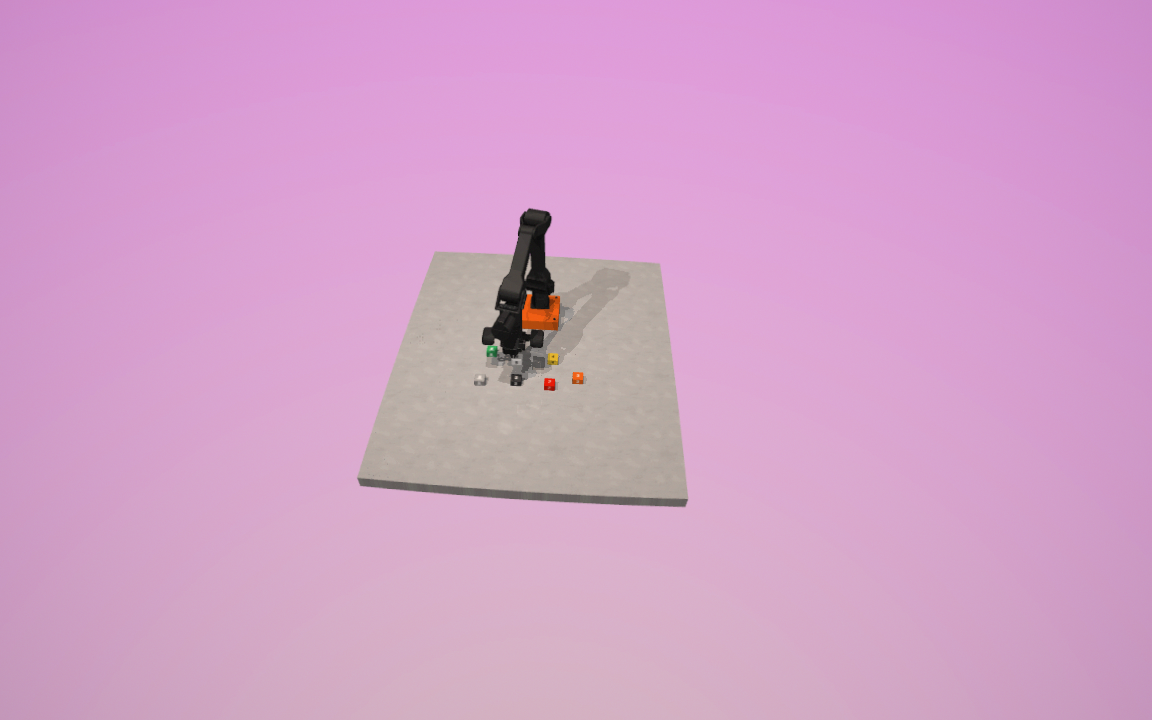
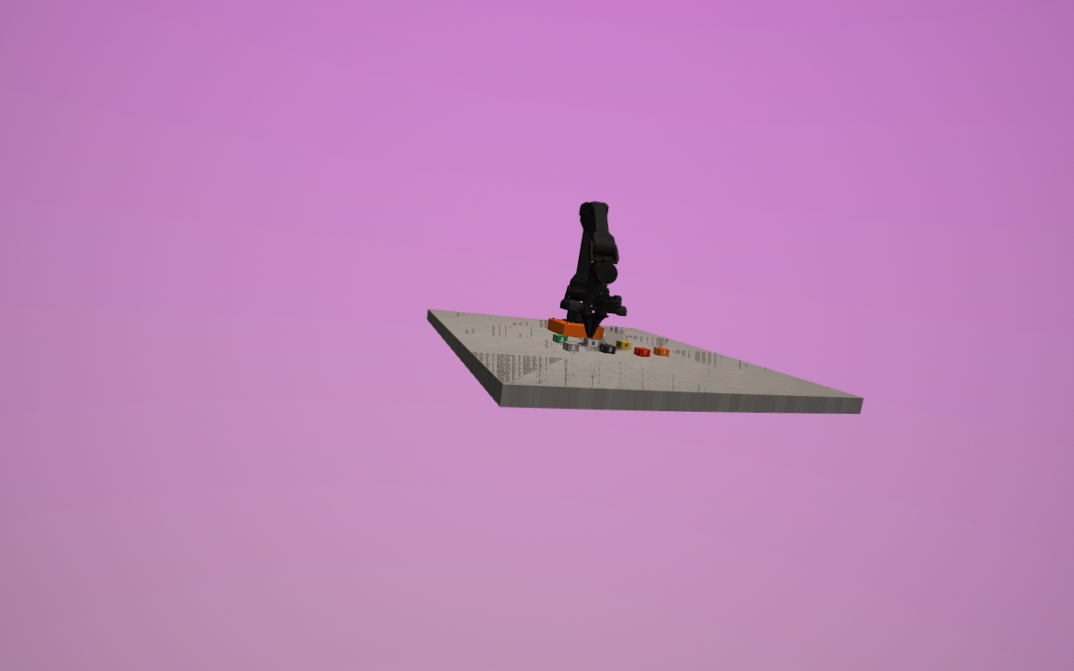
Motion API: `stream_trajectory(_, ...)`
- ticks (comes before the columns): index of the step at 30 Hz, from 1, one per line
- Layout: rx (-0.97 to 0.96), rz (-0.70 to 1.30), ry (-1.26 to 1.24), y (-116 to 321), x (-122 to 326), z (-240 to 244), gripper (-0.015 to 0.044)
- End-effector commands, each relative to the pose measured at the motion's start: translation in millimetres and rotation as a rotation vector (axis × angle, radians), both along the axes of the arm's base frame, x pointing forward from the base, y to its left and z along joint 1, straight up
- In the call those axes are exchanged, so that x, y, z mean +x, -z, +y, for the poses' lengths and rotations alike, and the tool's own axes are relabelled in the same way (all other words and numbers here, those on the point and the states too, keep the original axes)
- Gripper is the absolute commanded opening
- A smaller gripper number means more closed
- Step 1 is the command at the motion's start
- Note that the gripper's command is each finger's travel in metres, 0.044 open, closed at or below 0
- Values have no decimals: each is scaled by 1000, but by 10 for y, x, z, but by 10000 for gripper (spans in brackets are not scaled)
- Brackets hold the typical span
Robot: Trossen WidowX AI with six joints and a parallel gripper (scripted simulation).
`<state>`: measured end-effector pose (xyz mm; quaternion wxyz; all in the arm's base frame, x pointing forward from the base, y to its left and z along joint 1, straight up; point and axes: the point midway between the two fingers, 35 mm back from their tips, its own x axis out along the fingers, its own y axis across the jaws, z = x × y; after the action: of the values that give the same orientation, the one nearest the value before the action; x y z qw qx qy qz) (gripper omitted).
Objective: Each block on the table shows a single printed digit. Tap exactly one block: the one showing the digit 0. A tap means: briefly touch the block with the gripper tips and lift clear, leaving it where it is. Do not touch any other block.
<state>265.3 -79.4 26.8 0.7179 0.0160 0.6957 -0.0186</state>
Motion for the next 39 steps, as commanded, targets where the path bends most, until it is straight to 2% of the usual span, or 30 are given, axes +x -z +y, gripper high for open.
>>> stream_trajectory(1,2,7,3,81,-19,7,20)
stream_trajectory(8,2,7,3,104,-20,7,20)
stream_trajectory(11,2,6,3,-163,-21,6,20)
stream_trajectory(15,2,7,3,-198,-25,7,20)
stream_trajectory(19,8,-7,-1,-248,73,178,125)
stream_trajectory(29,32,-19,-6,-579,310,1266,387)
stream_trajectory(39,31,6,2,-988,-37,2515,400)
